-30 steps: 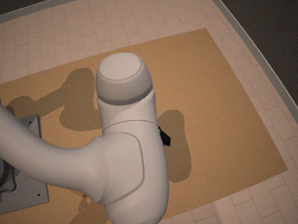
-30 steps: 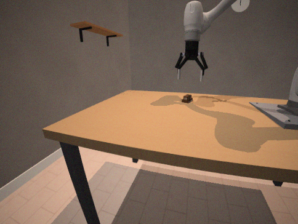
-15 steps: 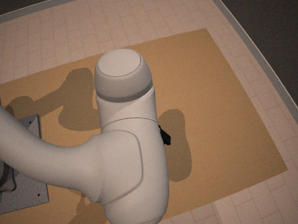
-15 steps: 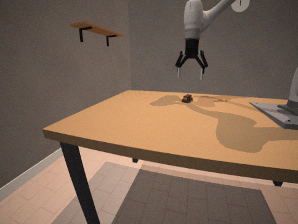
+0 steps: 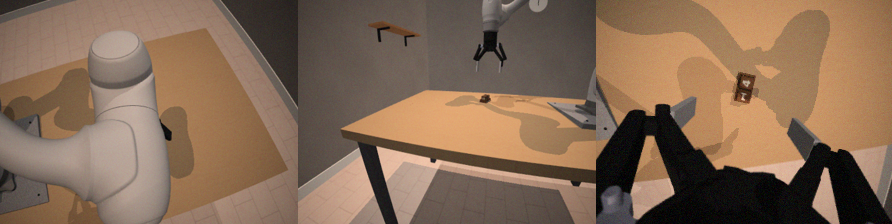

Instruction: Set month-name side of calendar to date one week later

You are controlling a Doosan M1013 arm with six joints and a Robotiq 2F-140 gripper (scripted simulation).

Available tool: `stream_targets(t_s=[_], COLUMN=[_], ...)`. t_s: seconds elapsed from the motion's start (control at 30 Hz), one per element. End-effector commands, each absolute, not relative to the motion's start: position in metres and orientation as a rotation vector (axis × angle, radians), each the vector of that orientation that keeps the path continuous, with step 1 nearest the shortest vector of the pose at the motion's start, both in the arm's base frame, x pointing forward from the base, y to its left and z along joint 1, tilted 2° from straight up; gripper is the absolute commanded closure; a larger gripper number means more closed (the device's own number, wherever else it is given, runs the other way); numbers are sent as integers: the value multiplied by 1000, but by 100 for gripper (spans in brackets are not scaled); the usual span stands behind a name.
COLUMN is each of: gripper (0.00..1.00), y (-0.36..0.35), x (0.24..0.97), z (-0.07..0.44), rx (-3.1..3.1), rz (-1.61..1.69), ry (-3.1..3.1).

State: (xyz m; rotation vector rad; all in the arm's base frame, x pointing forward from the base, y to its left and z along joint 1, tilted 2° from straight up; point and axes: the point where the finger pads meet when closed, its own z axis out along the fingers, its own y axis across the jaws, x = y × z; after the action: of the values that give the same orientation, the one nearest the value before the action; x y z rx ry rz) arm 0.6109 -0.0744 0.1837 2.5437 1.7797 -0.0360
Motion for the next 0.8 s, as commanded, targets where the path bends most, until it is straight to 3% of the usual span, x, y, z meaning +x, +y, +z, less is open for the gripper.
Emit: stream_targets(t_s=[0.0,0.77], gripper=[0,0], y=[-74,-74], x=[611,611], z=[189,191], rx=[2544,2544], rz=[-36,-36], ry=[1780,1780])
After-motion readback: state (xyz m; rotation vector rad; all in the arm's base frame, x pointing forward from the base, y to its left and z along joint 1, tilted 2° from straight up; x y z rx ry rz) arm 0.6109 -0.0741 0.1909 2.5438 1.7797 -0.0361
